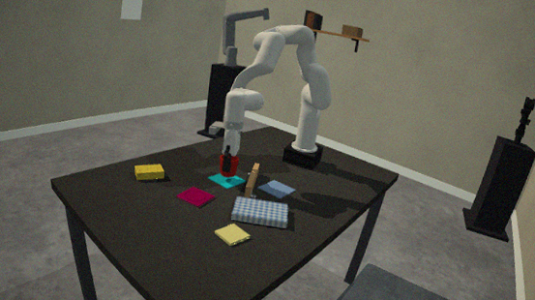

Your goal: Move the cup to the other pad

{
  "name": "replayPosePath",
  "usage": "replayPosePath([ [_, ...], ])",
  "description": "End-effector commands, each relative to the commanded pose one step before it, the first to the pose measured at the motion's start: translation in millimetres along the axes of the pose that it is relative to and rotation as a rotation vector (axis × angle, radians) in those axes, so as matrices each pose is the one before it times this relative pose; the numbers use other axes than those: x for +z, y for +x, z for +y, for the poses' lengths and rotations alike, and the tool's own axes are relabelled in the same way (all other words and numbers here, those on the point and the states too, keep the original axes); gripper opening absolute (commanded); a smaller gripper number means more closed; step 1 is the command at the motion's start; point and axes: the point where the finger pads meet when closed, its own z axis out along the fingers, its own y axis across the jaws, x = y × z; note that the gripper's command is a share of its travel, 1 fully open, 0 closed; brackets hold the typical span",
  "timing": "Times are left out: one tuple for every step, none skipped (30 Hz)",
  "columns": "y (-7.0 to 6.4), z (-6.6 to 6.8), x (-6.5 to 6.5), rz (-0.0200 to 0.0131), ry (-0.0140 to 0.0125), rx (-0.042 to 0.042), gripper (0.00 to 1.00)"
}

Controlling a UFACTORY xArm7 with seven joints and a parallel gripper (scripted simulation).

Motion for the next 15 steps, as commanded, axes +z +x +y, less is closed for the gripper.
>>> replayPosePath([
  [1.79, -1.56, 5.20, 0.00462, 0.00266, 0.00021, 0.85],
  [0.00, 0.00, 0.00, 0.00000, 0.00000, 0.00000, 0.85],
  [0.05, 0.00, 1.15, 0.00001, 0.00001, 0.00001, 0.85],
  [0.04, 0.00, 0.98, 0.00000, 0.00000, 0.00000, 0.85],
  [0.03, 0.00, 0.81, 0.00000, 0.00000, 0.00000, 0.85],
  [0.02, 0.00, 0.64, 0.00000, 0.00000, 0.00000, 0.85],
  [0.01, 0.00, 0.48, 0.00000, 0.00000, 0.00000, 0.85],
  [0.01, 0.00, 0.34, 0.00000, 0.00000, 0.00000, 0.85],
  [0.01, 0.00, 0.22, 0.00000, 0.00000, 0.00000, 0.85],
  [0.00, 0.00, 0.12, 0.00000, 0.00000, 0.00000, 0.85],
  [0.00, 0.00, 0.05, 0.00000, 0.00000, 0.00000, 0.85],
  [0.00, 0.00, 0.01, 0.00000, 0.00000, 0.00000, 0.85],
  [0.00, 0.00, 0.00, 0.00000, 0.00000, 0.00000, 0.85],
  [0.00, 0.00, 0.00, 0.00000, 0.00000, 0.00000, 0.85],
  [0.00, 0.00, 0.00, 0.00000, 0.00000, 0.00000, 0.85],
])
